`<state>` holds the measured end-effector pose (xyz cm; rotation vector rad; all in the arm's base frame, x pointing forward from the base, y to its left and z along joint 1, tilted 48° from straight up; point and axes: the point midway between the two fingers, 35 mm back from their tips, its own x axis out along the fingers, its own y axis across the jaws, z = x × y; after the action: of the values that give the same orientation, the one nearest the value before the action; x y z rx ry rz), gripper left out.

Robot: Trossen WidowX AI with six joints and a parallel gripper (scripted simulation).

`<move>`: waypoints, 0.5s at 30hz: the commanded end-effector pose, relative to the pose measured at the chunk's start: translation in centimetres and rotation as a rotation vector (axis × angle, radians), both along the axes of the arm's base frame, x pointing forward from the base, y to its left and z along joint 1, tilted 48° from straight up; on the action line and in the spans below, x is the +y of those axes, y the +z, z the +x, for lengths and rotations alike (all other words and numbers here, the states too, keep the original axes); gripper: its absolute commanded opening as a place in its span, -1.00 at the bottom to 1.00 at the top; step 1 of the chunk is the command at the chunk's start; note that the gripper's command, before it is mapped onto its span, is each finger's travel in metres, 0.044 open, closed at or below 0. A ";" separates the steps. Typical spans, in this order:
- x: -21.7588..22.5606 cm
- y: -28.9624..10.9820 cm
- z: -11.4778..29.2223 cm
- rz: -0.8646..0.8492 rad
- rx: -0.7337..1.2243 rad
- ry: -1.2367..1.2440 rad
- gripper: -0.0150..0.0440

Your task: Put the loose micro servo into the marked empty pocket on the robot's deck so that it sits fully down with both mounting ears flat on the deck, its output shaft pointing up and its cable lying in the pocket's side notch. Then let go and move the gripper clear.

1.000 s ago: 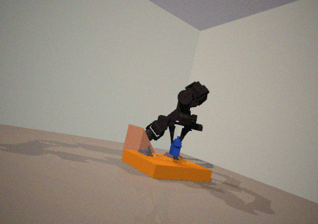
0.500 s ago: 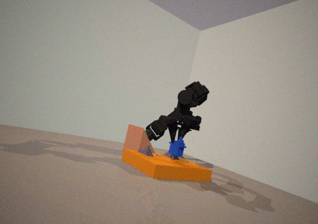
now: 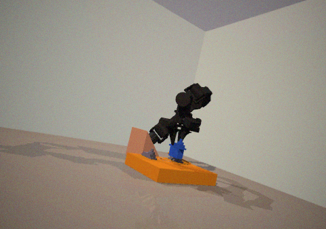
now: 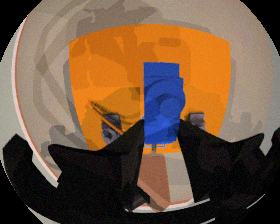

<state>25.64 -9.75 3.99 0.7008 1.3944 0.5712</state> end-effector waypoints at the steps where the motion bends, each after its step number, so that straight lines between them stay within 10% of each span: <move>1: 0.0 0.0 -1.8 -0.007 -0.006 -0.001 -0.49; 15: 0.6 -0.3 -7.9 -0.006 -0.003 -0.001 -0.49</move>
<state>18.76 -9.18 3.64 0.7029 1.3975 0.5669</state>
